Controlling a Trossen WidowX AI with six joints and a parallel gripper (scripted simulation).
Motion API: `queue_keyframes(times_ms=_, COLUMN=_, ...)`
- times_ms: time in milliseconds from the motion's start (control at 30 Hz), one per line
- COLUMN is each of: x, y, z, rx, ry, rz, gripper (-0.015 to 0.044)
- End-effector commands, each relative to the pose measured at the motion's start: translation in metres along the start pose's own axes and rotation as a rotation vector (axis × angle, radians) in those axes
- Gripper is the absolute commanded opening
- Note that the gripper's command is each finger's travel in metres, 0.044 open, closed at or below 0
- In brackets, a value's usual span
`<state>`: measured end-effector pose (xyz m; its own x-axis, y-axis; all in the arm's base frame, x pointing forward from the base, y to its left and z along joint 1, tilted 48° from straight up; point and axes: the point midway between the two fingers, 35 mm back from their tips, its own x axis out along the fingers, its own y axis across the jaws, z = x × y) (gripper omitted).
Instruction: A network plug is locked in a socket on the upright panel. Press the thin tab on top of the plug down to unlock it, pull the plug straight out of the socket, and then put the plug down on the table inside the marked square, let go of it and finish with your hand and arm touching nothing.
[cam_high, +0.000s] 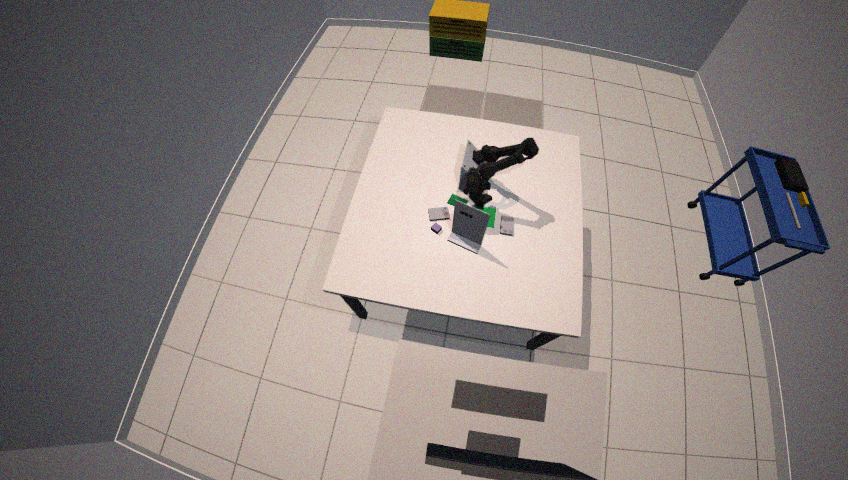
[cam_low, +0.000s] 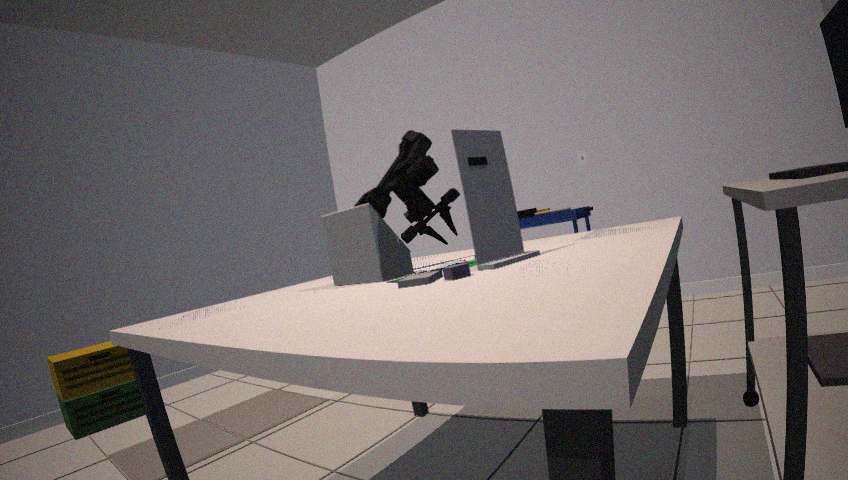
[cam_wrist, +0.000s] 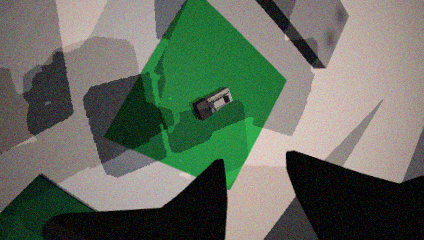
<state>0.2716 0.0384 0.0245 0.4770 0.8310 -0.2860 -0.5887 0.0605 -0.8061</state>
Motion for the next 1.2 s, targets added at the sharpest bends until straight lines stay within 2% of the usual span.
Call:
queue_keyframes(times_ms=0, x=-0.002, y=-0.003, z=0.0, rx=-0.01, ry=-0.003, rz=-0.004, gripper=0.0156)
queue_keyframes(times_ms=1167, x=-0.022, y=-0.016, z=0.006, rx=-0.008, ry=-0.009, rz=-0.018, gripper=0.0156)
